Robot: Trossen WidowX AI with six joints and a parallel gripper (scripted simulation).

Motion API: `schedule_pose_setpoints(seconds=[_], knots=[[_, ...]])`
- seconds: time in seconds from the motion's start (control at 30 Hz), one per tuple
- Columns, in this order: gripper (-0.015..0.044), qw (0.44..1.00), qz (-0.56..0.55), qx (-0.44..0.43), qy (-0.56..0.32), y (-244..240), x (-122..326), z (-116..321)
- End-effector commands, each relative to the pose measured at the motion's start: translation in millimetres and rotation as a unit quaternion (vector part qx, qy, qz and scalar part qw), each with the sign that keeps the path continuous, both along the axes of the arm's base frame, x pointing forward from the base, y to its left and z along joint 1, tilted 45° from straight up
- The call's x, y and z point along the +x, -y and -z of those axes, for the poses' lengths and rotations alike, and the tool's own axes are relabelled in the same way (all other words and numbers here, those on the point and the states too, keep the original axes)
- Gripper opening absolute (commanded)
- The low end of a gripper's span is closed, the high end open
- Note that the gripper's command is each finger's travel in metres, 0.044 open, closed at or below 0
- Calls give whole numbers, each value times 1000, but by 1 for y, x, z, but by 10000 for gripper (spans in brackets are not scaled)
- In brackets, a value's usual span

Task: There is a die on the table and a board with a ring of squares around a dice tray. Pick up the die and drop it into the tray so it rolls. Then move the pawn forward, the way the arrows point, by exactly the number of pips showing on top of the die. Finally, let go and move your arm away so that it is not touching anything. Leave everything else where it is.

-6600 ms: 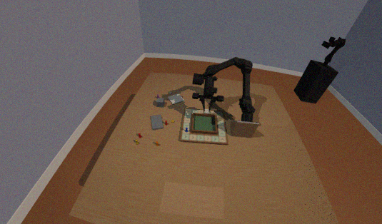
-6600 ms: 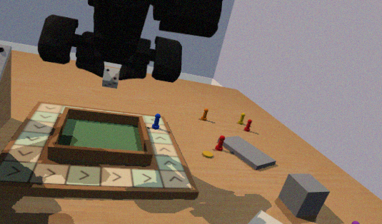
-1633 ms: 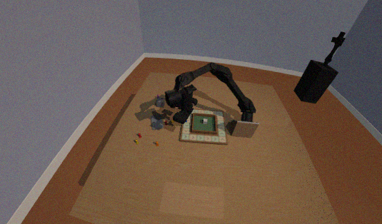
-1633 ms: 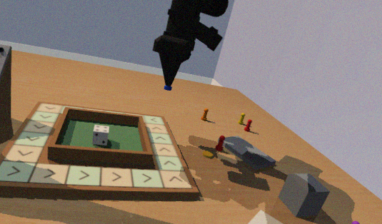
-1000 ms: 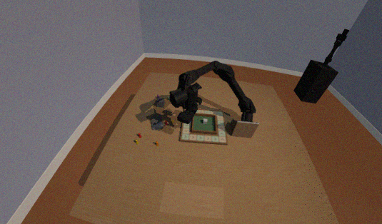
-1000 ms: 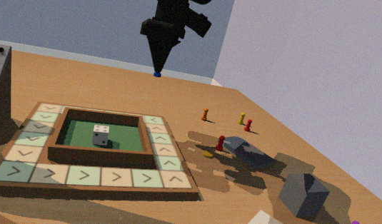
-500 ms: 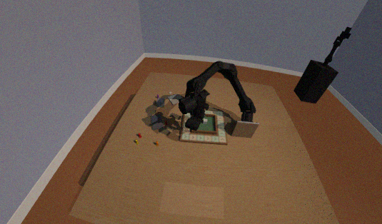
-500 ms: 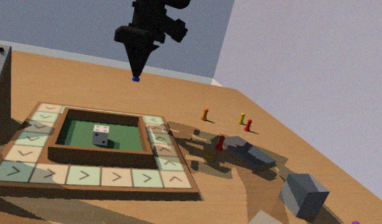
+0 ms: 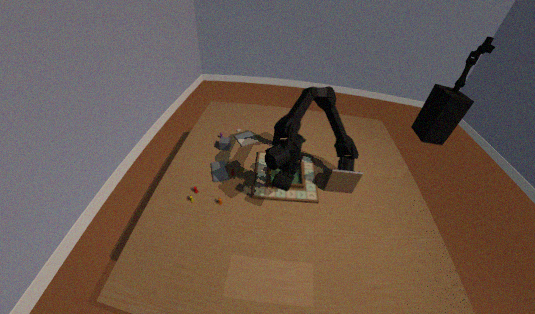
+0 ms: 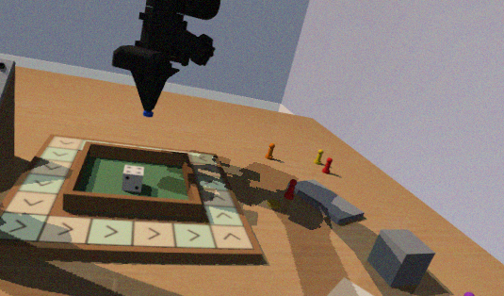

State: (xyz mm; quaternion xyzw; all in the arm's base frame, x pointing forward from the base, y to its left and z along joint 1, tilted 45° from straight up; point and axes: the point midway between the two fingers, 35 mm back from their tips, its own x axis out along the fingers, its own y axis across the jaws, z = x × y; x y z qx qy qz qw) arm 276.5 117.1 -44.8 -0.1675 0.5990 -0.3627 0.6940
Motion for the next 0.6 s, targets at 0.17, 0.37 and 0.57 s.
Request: schedule_pose_setpoints(seconds=[0.17,0.37,0.57], knots=[[0,1000,1,2,2,11,-29,10],[0,1000,1,2,2,18,-31,18],[0,1000,1,2,2,36,-30,35]])
